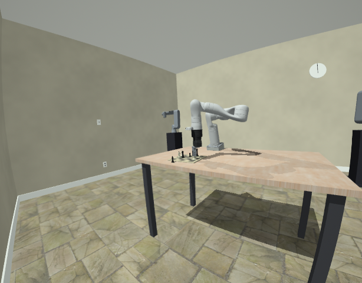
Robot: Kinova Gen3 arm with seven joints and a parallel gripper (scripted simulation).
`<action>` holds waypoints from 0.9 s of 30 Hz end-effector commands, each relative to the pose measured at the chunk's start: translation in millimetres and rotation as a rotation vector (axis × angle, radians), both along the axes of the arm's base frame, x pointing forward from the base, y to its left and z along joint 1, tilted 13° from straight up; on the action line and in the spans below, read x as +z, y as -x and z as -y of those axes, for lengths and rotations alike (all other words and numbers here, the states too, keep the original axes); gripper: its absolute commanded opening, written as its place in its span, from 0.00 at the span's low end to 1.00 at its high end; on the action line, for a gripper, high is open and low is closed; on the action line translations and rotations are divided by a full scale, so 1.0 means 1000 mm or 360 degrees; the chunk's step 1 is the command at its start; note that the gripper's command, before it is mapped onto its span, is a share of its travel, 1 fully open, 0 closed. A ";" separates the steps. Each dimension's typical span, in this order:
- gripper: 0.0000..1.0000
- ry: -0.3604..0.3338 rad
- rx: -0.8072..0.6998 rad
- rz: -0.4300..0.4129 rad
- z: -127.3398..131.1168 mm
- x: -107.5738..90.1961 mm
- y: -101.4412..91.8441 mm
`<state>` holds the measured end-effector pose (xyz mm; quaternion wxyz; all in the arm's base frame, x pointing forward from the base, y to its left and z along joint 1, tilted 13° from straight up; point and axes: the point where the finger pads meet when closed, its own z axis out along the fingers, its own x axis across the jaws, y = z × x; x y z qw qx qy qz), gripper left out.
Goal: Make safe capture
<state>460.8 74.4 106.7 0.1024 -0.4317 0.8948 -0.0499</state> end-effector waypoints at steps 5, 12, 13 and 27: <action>0.00 -0.0001 0.0000 0.0002 0.000 0.001 0.000; 0.00 -0.0001 0.0000 0.0002 0.000 0.001 0.000; 0.00 -0.0001 0.0000 0.0002 0.000 0.001 0.000; 0.48 -0.0001 0.0000 0.0002 0.000 0.001 0.000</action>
